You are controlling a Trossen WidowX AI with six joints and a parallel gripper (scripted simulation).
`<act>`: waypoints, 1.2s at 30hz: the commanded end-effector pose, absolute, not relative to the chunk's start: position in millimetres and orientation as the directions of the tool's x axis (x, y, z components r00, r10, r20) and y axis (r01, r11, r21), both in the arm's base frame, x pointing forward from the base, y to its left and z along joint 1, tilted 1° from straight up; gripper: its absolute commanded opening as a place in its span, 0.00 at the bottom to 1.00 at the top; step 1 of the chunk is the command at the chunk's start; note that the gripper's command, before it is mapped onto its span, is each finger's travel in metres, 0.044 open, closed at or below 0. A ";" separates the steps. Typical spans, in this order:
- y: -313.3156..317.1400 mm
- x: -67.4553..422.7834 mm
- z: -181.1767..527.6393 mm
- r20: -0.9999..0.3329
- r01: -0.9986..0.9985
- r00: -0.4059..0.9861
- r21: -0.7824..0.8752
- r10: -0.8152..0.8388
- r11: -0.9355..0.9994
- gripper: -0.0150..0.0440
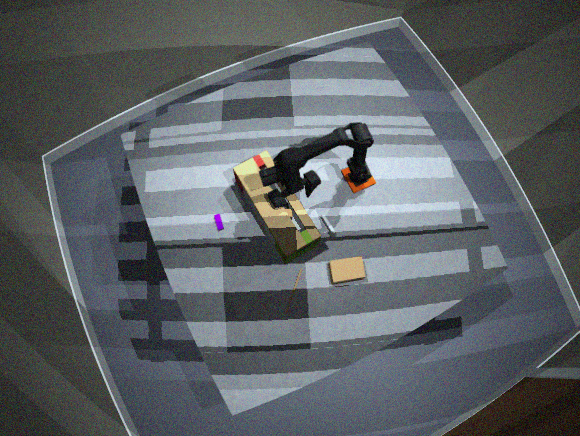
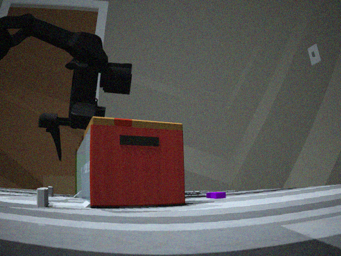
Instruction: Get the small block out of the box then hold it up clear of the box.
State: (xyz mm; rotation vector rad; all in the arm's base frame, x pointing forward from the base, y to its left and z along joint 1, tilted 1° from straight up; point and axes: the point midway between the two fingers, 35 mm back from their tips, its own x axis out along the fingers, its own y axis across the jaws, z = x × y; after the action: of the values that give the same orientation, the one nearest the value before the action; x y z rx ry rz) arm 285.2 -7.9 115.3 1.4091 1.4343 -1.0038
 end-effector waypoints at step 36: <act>84.5 282.7 113.8 -0.949 0.999 0.015 0.028 0.316 0.039 0.93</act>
State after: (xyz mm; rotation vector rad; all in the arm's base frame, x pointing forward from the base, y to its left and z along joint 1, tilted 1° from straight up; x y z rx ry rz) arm 282.4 77.3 113.7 1.4128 1.4421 -0.9970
